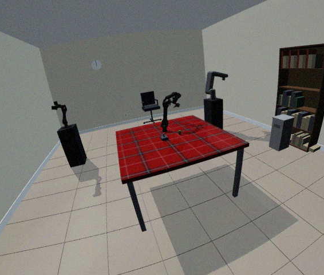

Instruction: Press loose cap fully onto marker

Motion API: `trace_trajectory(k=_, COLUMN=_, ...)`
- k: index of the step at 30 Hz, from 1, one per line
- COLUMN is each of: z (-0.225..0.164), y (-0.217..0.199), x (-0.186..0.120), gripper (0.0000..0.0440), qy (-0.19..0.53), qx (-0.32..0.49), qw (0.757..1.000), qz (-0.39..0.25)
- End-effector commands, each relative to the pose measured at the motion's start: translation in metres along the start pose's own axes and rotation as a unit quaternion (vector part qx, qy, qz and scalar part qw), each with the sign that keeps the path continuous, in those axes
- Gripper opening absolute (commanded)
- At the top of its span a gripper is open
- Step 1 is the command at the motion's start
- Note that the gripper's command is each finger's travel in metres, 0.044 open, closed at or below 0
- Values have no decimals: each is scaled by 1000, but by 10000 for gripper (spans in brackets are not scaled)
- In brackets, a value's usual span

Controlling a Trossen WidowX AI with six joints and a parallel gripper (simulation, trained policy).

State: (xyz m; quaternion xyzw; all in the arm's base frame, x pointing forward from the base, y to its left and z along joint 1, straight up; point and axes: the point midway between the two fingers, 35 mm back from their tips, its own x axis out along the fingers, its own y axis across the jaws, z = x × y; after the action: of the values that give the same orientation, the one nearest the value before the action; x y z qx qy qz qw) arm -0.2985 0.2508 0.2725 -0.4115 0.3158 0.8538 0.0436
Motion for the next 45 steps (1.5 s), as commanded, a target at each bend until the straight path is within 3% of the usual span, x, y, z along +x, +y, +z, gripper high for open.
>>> trace_trajectory(k=1, z=-4, y=-7, x=-4, gripper=313, qy=3, qx=5, qw=1000, qz=-11)
trace_trajectory(k=45, z=-57, y=-99, x=-68, gripper=320, qy=12, qx=103, qw=985, qz=-138)
